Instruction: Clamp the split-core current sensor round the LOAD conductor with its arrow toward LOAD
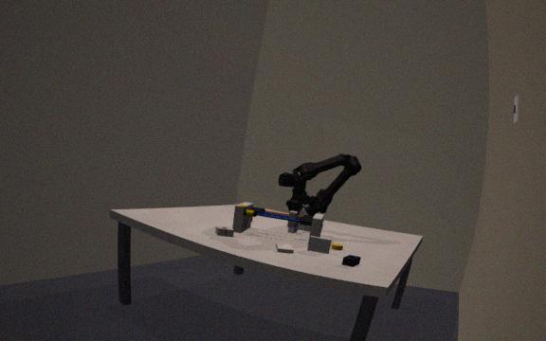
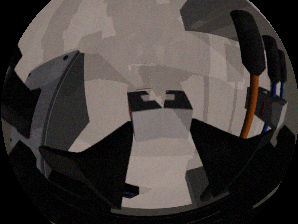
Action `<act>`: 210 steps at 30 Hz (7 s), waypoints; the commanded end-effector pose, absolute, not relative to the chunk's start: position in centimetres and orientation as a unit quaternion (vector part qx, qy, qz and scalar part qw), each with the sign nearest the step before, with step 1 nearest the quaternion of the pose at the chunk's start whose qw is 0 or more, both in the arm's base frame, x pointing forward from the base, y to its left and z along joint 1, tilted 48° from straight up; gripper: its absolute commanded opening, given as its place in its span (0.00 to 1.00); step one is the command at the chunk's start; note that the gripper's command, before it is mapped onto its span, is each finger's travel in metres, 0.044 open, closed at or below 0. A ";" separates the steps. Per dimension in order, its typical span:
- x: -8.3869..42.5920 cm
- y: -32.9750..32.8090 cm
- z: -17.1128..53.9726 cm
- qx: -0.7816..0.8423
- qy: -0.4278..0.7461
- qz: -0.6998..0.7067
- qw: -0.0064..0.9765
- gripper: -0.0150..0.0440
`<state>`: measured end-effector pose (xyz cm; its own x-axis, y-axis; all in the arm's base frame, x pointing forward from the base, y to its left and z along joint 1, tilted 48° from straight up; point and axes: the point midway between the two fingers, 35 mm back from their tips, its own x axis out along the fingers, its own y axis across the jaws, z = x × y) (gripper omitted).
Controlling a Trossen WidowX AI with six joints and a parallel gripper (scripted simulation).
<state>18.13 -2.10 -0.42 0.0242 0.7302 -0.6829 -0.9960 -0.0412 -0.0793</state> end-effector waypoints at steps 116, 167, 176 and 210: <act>32.8 -9.4 9.2 0.523 0.617 0.062 0.585 0.25; 37.9 -5.2 8.5 0.716 0.585 -0.136 0.355 0.25; 38.3 -4.1 7.7 0.718 0.585 -0.138 0.352 0.25; 38.5 -3.8 7.4 0.717 0.585 -0.139 0.354 0.25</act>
<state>38.50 -3.75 7.32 0.2771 0.7403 -0.6125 0.9371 -0.0672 0.3426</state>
